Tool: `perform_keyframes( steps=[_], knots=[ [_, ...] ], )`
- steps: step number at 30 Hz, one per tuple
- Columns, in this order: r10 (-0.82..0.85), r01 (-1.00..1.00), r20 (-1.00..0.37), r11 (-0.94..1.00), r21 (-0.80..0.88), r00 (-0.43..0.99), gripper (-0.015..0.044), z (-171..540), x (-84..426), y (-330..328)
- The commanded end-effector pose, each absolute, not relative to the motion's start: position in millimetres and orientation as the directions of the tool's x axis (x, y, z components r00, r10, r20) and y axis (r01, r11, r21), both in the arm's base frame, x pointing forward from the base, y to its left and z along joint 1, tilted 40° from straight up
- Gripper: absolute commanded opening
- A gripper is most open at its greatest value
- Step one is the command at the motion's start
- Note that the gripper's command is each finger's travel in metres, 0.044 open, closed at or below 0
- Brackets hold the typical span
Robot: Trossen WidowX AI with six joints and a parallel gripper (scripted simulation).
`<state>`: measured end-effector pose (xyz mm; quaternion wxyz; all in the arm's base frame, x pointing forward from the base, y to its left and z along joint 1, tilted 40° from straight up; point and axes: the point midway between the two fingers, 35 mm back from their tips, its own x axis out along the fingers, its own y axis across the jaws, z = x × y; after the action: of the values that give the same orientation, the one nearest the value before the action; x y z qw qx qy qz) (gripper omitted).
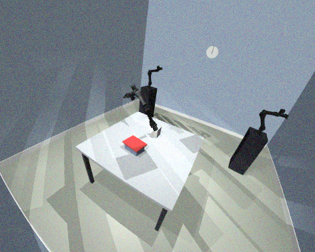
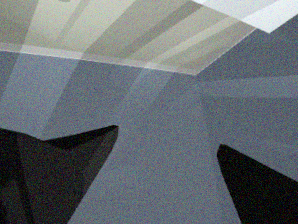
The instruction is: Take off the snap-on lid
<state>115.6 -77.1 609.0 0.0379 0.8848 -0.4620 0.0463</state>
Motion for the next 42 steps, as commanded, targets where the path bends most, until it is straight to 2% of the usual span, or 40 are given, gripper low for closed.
perform_keyframes(
  steps=[1, 3, 6, 10, 14, 19, 22, 25, 30, 32, 37, 42],
  knots=[
    [-0.813, -0.819, 0.117, -0.573, 0.009, 0.570, 0.0374, 608.9, 114.7, -77.9],
    [-0.803, -0.796, 0.121, -0.595, -0.115, 0.583, 0.0321, 607.6, 108.1, -84.6],
    [-0.782, -0.697, 0.120, -0.604, -0.386, 0.612, 0.0242, 601.9, 97.6, -103.1],
    [-0.754, -0.497, 0.100, -0.520, -0.694, 0.650, 0.0235, 588.1, 94.6, -132.0],
    [-0.735, -0.348, 0.087, -0.418, -0.839, 0.673, 0.0235, 578.8, 99.1, -148.7],
    [-0.696, -0.060, 0.031, -0.107, -0.992, 0.717, 0.0235, 549.2, 122.0, -181.6],
    [-0.682, 0.019, 0.003, 0.016, -1.000, 0.731, 0.0235, 536.2, 133.8, -190.5],
    [-0.653, 0.131, -0.051, 0.227, -0.965, 0.755, 0.0235, 511.5, 157.5, -201.3],
    [-0.594, 0.263, -0.159, 0.559, -0.786, 0.789, 0.0235, 461.6, 206.6, -205.2],
    [-0.586, 0.276, -0.173, 0.596, -0.754, 0.792, 0.0235, 454.6, 213.5, -204.4],
    [-0.529, 0.349, -0.274, 0.791, -0.502, 0.803, 0.0235, 404.1, 260.2, -187.6],
    [-0.494, 0.388, -0.335, 0.858, -0.337, 0.803, 0.0235, 370.9, 286.4, -167.8]
  ],
)
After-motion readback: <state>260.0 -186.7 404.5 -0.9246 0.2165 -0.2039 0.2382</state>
